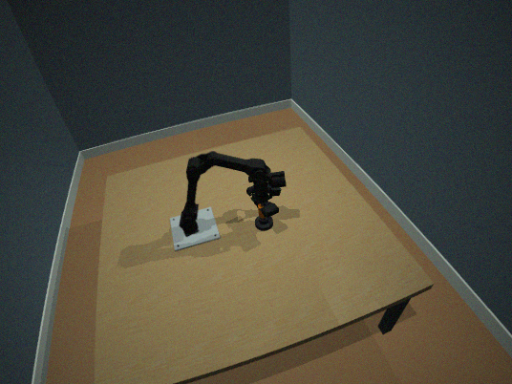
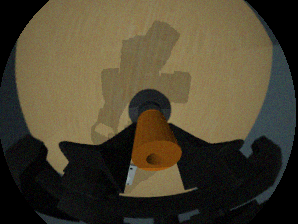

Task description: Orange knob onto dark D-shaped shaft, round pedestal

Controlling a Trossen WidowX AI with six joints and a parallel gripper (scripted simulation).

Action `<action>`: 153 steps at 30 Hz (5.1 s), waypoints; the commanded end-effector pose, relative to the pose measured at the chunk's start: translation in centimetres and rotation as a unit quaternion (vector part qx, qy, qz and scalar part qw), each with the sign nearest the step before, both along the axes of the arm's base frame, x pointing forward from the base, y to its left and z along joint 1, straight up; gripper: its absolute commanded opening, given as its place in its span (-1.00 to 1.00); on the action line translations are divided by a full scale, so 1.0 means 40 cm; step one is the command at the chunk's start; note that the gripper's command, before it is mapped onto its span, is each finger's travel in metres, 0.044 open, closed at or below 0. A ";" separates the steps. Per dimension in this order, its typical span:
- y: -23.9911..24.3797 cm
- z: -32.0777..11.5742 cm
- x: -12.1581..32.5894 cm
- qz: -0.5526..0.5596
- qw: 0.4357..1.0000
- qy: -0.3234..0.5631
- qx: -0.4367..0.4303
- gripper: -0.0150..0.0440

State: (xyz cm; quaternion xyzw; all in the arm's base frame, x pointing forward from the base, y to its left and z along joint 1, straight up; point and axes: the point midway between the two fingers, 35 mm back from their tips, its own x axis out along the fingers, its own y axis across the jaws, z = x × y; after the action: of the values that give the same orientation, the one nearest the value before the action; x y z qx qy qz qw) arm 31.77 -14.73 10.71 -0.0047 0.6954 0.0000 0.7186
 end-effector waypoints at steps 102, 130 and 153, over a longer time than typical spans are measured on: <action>-0.001 0.000 0.004 0.312 0.950 0.002 -0.012 -0.49; 0.001 0.011 -0.003 0.390 0.921 0.003 -0.014 -0.49; 0.001 0.000 -0.001 0.409 0.912 0.003 -0.015 -0.49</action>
State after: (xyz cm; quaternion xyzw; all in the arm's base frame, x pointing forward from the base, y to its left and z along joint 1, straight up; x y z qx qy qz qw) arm 31.87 -14.70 10.80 -0.2969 0.6348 0.2824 0.6551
